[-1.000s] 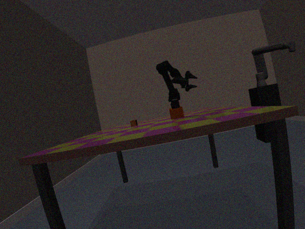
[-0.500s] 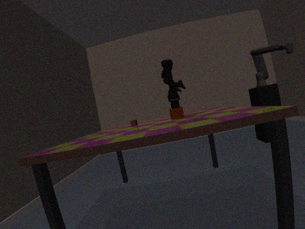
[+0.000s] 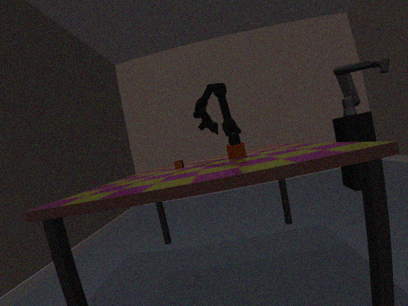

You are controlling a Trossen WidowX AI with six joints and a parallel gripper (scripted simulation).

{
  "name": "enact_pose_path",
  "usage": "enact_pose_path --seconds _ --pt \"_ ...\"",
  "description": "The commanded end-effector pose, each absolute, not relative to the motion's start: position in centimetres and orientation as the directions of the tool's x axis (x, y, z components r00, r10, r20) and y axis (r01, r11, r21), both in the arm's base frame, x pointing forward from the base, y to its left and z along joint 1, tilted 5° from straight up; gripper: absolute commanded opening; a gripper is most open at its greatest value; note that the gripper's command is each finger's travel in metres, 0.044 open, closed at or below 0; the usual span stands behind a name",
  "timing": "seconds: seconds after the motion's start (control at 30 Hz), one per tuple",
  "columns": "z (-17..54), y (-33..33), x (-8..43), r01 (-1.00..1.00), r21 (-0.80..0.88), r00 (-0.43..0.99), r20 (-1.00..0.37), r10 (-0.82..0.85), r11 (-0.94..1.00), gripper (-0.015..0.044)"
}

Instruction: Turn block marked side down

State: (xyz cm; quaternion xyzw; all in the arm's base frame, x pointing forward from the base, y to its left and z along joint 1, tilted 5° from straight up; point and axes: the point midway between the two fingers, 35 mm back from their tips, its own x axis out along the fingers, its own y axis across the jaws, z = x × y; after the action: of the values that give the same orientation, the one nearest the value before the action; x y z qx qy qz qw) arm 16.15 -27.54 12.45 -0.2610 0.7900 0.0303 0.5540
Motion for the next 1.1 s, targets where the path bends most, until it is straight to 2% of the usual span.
enact_pose_path --seconds 0.0,0.23,0.53,0.67,0.9,1.07 --pt "11.8 -25.4 21.7 -0.396 -0.260 -0.147 -0.929 -0.340 0.881 0.0440" --pt "10.1 -18.2 31.2 -0.295 -0.199 0.001 -0.978 -0.208 0.935 0.0440" --pt "8.4 -6.7 38.3 -0.174 -0.014 0.052 -0.999 -0.005 0.985 0.0440" --pt "7.9 -1.3 39.7 -0.132 0.068 0.035 -0.997 0.074 0.989 0.0440" --pt "7.6 -1.1 39.7 -0.130 0.072 0.034 -0.996 0.077 0.989 0.0440" --pt "4.4 -0.9 39.8 -0.130 0.073 0.034 -0.996 0.077 0.989 0.0440"
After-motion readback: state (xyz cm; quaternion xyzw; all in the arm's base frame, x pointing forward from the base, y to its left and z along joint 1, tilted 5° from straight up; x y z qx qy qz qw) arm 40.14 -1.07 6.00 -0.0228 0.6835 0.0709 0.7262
